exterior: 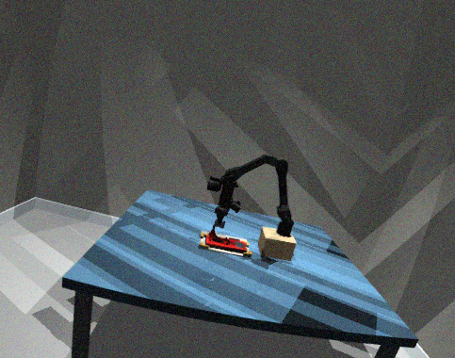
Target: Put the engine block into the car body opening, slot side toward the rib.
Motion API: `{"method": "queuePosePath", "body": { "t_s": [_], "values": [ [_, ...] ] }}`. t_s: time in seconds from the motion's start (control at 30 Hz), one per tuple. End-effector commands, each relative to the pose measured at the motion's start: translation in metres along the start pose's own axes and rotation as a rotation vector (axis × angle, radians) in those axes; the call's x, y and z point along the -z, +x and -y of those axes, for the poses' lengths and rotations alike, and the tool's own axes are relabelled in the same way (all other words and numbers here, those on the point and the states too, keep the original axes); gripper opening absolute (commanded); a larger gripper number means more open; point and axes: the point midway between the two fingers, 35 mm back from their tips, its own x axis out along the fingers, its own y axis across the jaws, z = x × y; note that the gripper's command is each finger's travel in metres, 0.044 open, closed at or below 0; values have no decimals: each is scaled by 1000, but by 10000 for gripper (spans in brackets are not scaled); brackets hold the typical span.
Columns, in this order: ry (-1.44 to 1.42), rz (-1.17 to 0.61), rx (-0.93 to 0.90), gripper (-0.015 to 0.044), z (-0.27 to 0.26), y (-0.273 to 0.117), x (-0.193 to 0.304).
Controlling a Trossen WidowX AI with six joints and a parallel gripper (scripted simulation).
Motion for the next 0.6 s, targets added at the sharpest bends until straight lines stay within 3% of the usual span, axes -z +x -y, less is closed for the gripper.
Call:
{"method": "queuePosePath", "body": {
  "t_s": [0.0, 0.57],
  "values": [
    [-33, 4, -4, 0, 12, 7, -2],
    [-182, 3, 3, 0, 62, 26, -17]
  ]
}}
